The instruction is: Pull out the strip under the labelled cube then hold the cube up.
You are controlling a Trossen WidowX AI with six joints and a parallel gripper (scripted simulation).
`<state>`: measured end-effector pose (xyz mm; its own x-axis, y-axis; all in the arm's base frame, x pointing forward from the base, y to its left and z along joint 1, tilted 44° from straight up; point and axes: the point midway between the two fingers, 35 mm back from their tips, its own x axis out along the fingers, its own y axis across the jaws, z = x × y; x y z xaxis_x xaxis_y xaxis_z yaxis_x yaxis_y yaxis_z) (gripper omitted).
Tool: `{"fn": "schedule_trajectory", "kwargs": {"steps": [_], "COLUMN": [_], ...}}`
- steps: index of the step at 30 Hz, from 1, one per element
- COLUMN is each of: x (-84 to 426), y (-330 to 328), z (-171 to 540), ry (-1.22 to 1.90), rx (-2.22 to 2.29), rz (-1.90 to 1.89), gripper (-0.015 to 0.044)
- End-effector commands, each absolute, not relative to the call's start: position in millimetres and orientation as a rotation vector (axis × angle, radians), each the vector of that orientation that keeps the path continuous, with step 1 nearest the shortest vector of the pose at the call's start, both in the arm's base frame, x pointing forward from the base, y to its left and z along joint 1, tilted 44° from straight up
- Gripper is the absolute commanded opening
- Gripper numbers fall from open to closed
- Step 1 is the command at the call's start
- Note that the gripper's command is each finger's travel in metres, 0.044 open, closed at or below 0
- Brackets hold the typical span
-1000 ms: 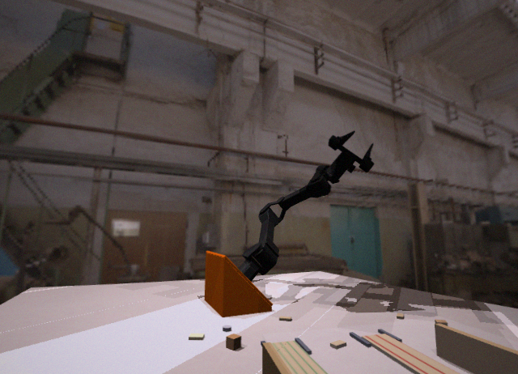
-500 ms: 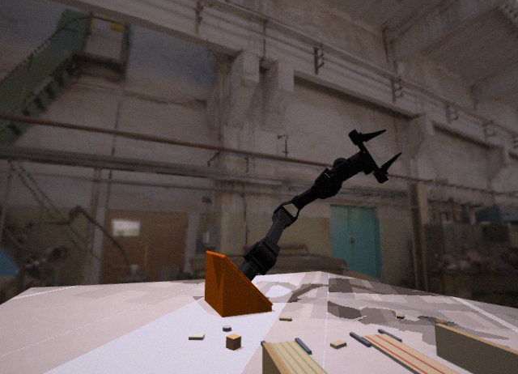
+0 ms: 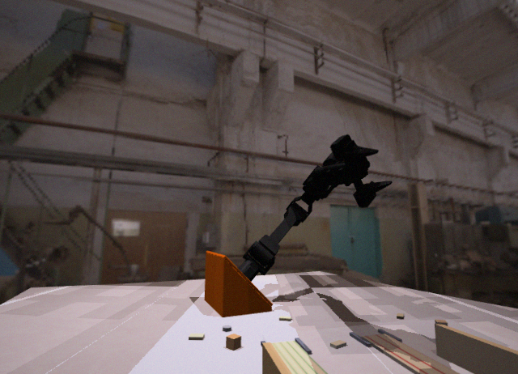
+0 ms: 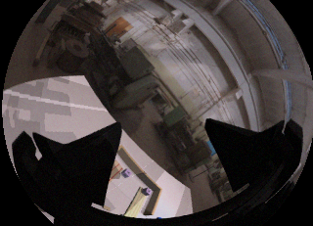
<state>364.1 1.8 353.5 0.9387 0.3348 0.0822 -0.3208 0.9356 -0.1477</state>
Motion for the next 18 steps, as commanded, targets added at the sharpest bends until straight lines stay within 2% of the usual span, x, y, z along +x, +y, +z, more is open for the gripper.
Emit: {"fn": "schedule_trajectory", "kwargs": {"steps": [1, 11, 18], "x": [371, 331, 325], "y": [-12, -33, -33], "z": [279, 141, 132], "ry": [0.117, 0.552, 0.582], "rx": [0.052, 0.657, 0.720], "rz": [0.395, 0.459, 0.460], "gripper": [0.0400, 0.0400, 0.0400]}}
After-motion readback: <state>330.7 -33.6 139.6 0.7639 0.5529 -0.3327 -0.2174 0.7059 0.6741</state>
